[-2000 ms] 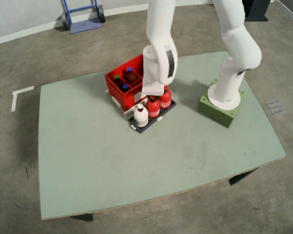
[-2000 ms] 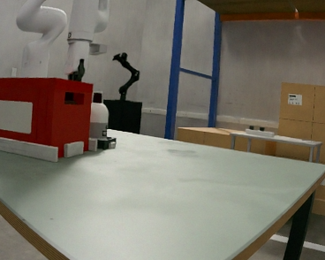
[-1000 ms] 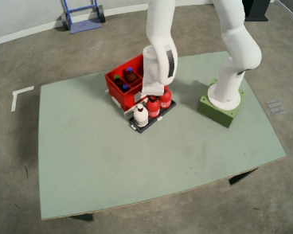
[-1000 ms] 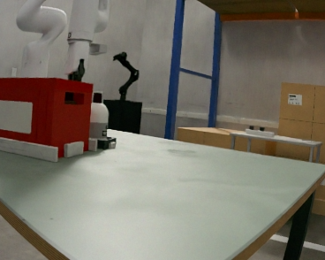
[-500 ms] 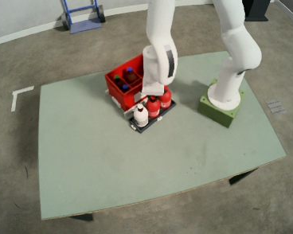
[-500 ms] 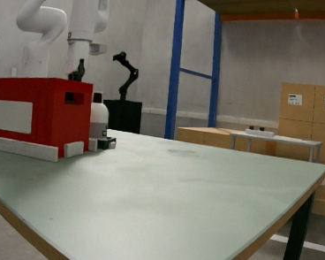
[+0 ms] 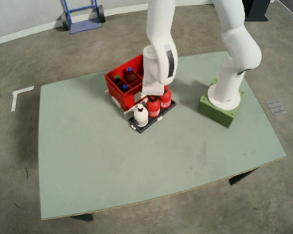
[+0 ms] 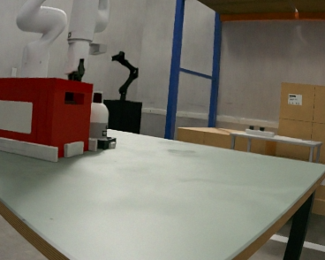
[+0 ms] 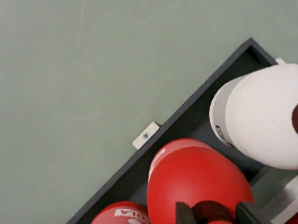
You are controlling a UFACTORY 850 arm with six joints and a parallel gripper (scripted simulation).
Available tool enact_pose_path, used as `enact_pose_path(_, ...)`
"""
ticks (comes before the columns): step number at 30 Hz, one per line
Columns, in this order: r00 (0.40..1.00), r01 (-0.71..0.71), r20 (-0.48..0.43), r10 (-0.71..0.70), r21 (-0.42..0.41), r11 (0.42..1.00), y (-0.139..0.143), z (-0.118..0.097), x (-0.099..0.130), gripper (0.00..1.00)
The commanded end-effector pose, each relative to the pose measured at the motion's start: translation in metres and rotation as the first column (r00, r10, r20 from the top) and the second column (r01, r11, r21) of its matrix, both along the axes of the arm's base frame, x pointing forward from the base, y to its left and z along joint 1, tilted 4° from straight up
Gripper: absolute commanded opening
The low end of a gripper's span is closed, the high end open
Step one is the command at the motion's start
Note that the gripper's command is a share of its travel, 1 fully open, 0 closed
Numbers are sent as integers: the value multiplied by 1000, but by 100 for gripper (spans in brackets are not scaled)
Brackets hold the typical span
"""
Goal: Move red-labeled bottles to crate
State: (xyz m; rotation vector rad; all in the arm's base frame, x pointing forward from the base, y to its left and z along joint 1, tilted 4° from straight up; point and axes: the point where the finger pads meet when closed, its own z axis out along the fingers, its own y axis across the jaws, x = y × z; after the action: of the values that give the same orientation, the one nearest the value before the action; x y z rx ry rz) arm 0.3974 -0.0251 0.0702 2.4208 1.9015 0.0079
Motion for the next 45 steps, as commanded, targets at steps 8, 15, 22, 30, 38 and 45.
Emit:
enact_pose_path(8,1000,0,2,0,0,1000,0,2,1,0)
enact_pose_path(15,1000,0,2,0,0,1000,0,2,1,0)
enact_pose_path(22,1000,0,2,0,0,1000,0,4,1,0)
enact_pose_path(30,1000,0,2,0,0,1000,0,5,1,0)
enact_pose_path(38,1000,0,2,0,0,1000,0,8,1,0)
enact_pose_path(45,1000,0,2,0,0,1000,0,9,1,0)
